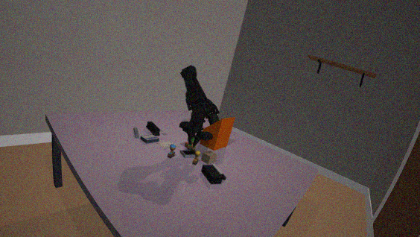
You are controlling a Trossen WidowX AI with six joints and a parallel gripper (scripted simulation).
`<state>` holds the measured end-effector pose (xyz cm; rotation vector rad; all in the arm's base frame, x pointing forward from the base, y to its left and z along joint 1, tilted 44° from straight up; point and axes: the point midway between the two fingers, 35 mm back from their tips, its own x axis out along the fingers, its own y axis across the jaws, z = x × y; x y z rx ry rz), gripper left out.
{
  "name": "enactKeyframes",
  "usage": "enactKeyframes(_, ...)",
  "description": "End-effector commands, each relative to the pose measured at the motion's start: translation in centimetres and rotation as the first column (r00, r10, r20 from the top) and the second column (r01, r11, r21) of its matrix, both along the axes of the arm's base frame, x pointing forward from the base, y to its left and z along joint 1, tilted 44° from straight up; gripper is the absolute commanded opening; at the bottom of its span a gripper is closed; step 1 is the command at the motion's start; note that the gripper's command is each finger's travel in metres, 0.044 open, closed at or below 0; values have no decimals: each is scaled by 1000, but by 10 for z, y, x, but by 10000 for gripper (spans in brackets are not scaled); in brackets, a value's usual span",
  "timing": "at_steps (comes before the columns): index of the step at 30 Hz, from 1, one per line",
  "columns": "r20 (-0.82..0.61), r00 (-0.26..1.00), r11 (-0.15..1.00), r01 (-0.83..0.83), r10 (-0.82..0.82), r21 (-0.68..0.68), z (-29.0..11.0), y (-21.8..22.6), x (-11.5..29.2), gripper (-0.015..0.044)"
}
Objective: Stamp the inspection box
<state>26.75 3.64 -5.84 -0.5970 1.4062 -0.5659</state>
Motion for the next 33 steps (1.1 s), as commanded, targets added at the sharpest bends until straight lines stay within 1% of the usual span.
enactKeyframes(1,-3,1000,1000,-5,5,-5,-2,-2,0,0)
enactKeyframes(33,1,1000,1000,0,0,-5,-12,-13,0,0)
